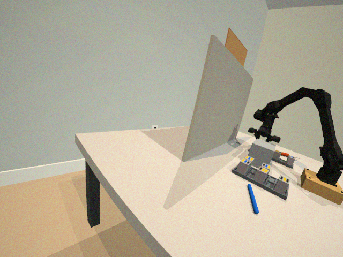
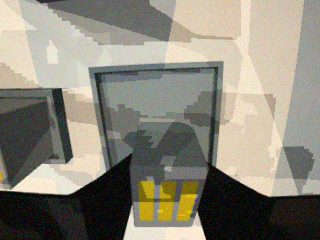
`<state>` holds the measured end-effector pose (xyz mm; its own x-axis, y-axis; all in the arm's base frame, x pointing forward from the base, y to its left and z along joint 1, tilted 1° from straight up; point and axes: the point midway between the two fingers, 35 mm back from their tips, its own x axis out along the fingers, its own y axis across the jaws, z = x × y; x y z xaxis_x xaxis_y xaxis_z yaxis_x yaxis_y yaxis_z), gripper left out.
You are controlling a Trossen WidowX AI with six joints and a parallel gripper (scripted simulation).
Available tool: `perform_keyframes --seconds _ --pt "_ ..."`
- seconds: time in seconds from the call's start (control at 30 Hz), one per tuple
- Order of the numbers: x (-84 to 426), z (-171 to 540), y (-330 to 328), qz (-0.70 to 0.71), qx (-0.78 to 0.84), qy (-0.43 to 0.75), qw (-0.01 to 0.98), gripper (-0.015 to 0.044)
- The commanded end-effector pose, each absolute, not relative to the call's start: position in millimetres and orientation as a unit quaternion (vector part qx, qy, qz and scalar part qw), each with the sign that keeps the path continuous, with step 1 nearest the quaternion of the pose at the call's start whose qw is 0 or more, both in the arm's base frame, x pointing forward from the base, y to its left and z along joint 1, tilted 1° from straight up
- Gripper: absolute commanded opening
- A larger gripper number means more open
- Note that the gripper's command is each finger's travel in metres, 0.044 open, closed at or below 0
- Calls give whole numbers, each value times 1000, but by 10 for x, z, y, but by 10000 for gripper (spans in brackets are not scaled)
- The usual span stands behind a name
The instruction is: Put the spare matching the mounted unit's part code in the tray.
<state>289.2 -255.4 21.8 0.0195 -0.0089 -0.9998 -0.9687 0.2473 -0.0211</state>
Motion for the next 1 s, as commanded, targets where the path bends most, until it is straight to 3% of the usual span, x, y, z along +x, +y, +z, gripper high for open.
perform_keyframes --seconds 0.0,0.13,0.7,0.97 --pt "2881 183 -2549 429 -441 555 560 0" --pt "2875 154 -2545 429 -441 555 560 0" --pt "2889 209 -2551 427 -440 555 562 440" --pt "2859 1251 -2535 429 -441 555 560 440"
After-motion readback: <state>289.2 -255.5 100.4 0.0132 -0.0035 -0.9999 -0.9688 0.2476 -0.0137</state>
